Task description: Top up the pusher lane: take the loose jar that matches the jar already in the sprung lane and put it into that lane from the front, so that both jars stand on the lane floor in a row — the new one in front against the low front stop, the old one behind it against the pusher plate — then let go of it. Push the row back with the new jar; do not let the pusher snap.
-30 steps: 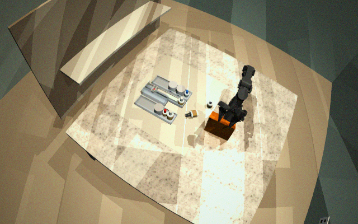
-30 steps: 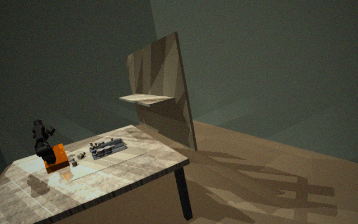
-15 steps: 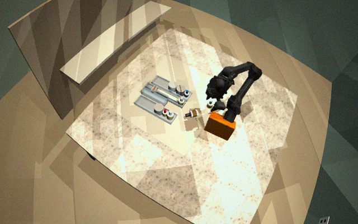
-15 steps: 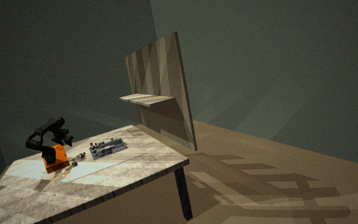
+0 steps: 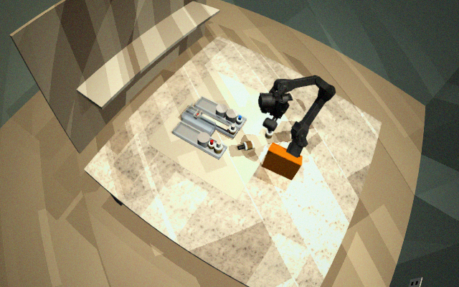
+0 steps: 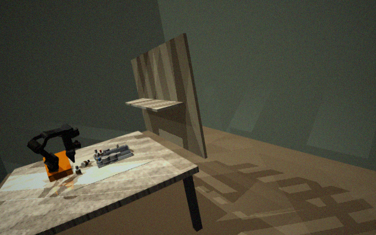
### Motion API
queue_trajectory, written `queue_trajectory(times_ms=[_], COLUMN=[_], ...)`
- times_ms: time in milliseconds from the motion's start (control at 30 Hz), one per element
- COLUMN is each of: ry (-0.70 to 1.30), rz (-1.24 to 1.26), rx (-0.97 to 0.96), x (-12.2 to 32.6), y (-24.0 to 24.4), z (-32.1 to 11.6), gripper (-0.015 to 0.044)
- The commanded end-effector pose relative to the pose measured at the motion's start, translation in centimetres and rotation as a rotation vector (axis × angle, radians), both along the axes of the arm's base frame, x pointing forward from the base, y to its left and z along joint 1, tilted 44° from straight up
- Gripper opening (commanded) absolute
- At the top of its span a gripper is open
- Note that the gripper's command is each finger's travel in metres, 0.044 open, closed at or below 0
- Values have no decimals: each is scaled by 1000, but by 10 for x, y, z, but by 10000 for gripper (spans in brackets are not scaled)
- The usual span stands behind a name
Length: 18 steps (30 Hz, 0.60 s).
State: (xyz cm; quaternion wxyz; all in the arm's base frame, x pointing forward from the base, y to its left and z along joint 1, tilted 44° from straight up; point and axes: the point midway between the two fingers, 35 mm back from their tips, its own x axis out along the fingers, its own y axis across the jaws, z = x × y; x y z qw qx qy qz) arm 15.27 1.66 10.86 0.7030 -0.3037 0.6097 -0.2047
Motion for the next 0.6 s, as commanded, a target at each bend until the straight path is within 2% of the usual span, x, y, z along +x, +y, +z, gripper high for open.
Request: queue_trajectory(times_ms=[0, 100, 567], ry=[-7, -8, -8], rz=[-14, -14, -14], rx=[-8, -10, -10], x=[3, 8, 12], y=[-7, -26, -39], z=[-5, -26, -40], gripper=[440, 440, 440])
